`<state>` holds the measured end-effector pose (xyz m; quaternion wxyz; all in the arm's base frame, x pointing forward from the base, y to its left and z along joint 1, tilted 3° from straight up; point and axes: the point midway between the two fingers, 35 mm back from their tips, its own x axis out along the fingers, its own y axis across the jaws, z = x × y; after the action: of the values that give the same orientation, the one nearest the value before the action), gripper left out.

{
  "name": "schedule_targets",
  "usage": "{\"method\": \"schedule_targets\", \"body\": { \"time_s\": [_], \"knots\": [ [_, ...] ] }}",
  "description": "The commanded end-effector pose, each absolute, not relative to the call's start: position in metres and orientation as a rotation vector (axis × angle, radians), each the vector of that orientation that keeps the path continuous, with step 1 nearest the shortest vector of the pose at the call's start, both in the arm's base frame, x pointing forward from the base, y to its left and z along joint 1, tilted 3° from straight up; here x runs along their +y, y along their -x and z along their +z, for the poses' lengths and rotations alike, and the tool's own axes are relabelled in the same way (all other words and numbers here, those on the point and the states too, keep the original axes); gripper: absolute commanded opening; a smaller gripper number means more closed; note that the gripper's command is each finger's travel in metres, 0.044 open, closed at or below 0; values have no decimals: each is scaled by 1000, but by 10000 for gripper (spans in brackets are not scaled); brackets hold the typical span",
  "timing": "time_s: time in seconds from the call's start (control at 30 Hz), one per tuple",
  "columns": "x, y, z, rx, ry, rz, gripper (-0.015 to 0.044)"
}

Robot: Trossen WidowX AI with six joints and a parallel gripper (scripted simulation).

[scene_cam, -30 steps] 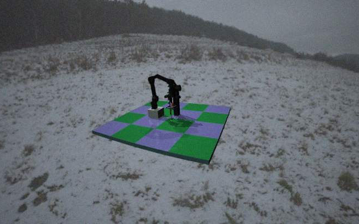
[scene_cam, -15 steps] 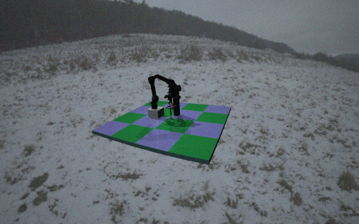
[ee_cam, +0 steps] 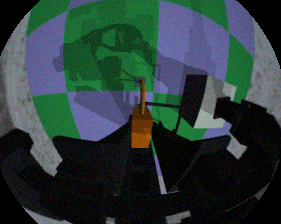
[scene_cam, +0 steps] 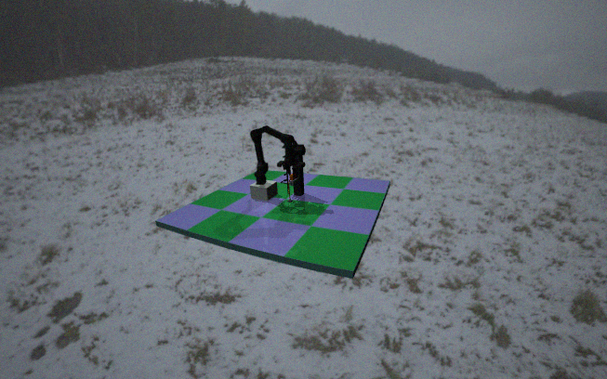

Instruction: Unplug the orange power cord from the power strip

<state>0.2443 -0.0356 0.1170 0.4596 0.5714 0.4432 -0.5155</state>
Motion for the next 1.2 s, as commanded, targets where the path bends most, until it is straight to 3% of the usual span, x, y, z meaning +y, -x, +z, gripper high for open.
{"method": "schedule_targets", "body": {
  "time_s": [0.0, 0.13, 0.7, 0.87, 1.17],
  "knots": [
    [-67, -237, 119, 1012, -1370, -1344, 0],
    [-73, -235, 119, 1011, -1369, -1345, 0],
    [-79, -234, 122, 1009, -1368, -1348, 440],
    [-119, -223, 132, 1006, -1364, -1350, 440],
    [-120, -222, 132, 1005, -1363, -1350, 440]
  ]
}}
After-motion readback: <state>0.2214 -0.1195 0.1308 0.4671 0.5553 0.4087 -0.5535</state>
